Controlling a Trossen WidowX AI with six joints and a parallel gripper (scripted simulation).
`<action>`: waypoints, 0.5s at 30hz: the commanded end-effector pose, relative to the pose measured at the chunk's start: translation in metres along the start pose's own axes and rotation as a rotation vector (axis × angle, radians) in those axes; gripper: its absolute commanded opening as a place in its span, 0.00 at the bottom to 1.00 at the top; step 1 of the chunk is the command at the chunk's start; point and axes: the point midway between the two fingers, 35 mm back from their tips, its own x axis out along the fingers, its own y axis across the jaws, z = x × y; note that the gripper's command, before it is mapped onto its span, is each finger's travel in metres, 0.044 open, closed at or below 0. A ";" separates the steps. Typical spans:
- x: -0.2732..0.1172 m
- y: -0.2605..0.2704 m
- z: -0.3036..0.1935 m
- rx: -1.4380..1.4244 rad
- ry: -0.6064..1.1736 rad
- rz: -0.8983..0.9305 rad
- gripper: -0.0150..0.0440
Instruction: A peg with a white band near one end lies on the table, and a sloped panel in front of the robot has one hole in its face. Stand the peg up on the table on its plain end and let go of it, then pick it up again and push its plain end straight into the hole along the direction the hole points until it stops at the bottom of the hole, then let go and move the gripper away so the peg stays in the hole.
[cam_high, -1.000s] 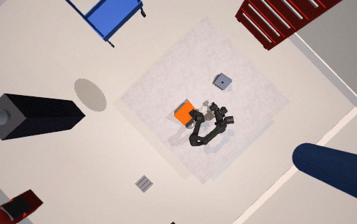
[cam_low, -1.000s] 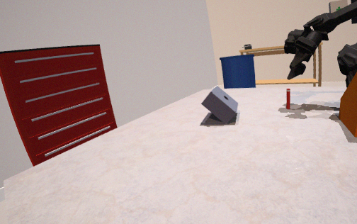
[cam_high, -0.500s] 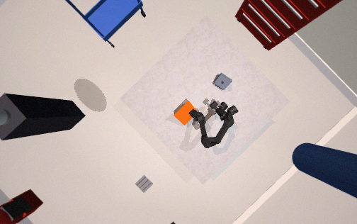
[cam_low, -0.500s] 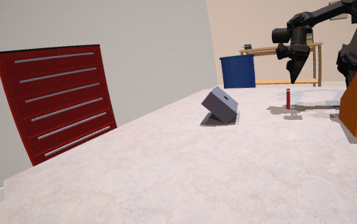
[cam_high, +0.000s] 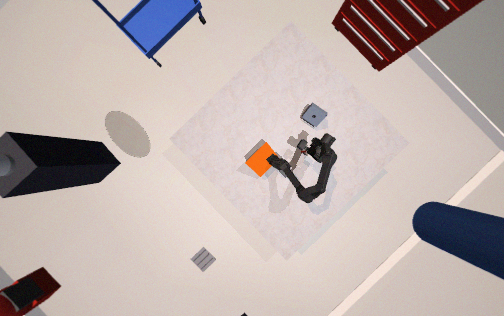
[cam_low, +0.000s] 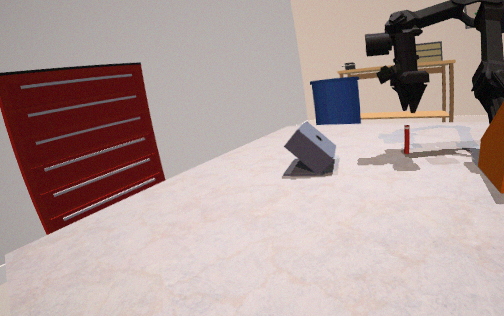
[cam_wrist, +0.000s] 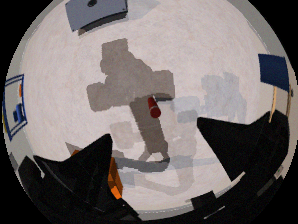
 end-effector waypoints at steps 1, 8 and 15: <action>-0.003 -0.003 0.004 -0.011 0.013 -0.046 1.00; -0.002 -0.003 0.004 -0.007 0.013 -0.046 1.00; 0.002 -0.003 0.004 0.164 0.008 -0.047 1.00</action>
